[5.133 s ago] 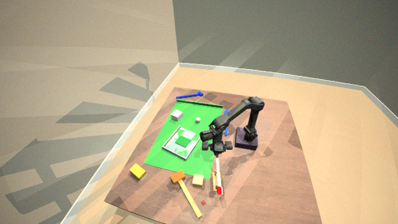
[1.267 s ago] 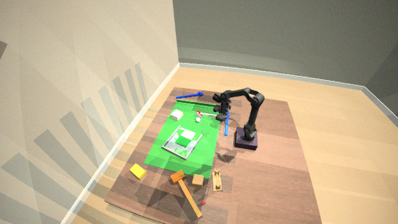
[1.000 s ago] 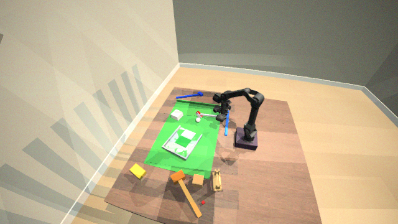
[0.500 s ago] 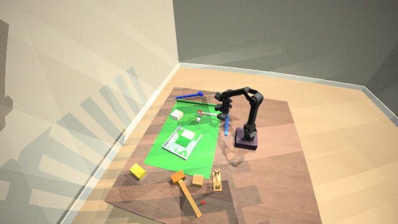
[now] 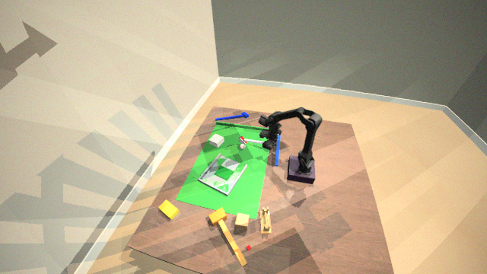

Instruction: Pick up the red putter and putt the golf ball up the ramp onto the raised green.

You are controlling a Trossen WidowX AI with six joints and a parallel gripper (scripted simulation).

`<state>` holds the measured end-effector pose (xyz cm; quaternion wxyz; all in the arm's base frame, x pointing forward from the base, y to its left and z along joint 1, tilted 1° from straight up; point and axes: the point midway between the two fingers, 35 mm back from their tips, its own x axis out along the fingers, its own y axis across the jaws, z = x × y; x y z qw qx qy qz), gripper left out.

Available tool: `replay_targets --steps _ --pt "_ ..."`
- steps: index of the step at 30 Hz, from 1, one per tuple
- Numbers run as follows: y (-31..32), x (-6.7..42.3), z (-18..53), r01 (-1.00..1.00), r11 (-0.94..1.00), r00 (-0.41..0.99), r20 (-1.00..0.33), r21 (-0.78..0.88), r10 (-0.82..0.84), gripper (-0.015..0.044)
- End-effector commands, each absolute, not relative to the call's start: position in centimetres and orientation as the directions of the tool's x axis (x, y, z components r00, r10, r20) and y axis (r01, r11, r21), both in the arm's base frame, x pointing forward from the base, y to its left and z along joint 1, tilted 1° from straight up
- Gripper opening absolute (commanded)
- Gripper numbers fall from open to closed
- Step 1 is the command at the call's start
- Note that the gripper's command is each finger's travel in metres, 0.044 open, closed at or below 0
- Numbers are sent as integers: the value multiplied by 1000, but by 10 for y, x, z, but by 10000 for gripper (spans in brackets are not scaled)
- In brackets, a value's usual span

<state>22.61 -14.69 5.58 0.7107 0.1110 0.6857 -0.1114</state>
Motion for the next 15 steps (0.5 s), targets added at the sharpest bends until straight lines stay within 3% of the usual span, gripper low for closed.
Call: replay_targets --steps 1,6,15 --pt "-100 241 56 296 955 39 -999 13 1 0" --pt "-48 249 57 297 955 43 -999 17 4 0" --pt "-46 250 75 297 955 43 -999 17 4 0"
